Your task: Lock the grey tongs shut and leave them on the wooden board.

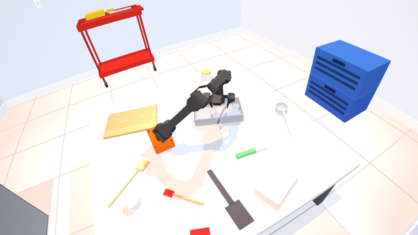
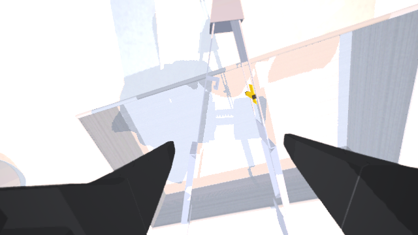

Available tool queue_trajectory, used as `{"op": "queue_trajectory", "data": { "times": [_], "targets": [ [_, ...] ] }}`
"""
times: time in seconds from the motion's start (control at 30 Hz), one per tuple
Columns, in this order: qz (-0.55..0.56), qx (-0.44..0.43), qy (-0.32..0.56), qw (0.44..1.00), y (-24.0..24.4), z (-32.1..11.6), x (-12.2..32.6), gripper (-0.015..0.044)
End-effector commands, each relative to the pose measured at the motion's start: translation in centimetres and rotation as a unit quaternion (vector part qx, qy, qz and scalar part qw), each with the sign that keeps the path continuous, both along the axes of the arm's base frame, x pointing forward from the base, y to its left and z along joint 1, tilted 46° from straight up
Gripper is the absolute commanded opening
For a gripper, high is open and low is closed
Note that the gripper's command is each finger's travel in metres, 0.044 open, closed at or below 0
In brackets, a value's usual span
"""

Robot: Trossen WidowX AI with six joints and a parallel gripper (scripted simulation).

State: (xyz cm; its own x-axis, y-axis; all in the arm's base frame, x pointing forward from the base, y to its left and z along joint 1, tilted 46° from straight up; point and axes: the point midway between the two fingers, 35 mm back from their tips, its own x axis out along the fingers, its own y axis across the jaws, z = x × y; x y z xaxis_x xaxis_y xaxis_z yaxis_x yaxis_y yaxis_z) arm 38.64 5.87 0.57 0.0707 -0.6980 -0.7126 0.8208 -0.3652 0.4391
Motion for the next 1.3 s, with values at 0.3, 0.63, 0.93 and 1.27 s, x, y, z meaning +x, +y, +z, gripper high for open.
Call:
{"op": "queue_trajectory", "data": {
  "times": [0.3,0.63,0.93,1.27],
  "targets": [
    [0.0,-0.005,0.005,1.0,-2.0,-1.8,-0.1,0.044],
    [-0.001,-0.006,0.005,1.0,-3.2,-2.9,-0.1,0.044],
    [-0.001,-0.008,0.005,1.0,-4.2,-3.8,-0.2,0.044],
    [-0.001,-0.003,0.001,1.0,-3.9,-3.6,0.0,0.0374]
  ]
}}
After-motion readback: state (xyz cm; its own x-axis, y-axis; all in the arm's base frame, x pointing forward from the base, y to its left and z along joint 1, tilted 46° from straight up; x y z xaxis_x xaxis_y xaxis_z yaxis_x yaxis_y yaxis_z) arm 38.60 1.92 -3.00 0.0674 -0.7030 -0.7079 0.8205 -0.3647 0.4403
